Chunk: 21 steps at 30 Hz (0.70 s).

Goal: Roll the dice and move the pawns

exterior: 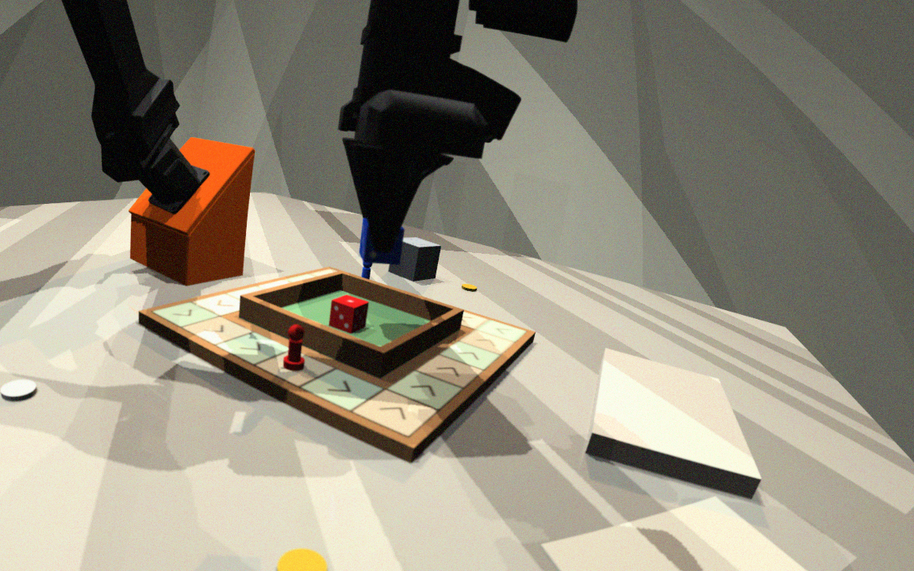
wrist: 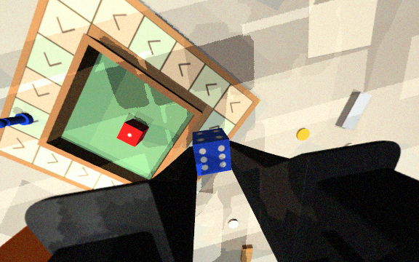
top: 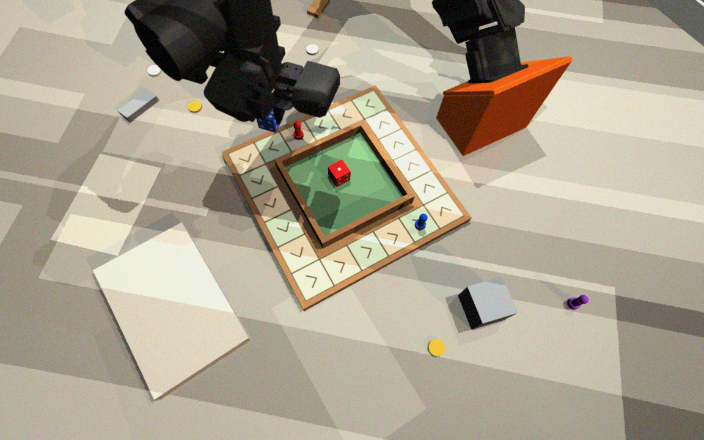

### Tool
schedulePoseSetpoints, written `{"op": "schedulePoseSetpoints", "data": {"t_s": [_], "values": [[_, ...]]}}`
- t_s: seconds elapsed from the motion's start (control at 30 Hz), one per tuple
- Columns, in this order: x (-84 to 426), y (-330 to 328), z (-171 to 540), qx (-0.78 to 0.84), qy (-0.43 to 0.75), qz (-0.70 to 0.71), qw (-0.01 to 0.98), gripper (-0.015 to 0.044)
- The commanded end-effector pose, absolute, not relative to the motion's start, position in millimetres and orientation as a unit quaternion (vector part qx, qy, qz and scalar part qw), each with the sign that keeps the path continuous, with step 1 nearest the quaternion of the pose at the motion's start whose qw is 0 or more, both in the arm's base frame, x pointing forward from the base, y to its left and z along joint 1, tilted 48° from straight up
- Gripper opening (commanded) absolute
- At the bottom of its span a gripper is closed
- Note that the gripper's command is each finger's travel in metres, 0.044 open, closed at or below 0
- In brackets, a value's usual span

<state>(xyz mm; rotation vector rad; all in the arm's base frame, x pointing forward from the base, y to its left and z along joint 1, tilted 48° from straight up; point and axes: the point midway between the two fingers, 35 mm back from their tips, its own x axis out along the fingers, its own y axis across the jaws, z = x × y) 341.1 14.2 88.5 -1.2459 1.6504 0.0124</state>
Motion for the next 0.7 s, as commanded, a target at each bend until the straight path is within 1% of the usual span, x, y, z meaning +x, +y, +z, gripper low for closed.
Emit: {"op": "schedulePoseSetpoints", "data": {"t_s": [0.0, 0.53, 0.67], "values": [[338, 26, 69, -0.552, 0.685, 0.054, 0.472, 0.0], [313, 67, 1, -0.664, 0.648, 0.229, 0.295, 0.0], [299, 70, -3, -0.669, 0.644, 0.24, 0.283, 0.0]]}}
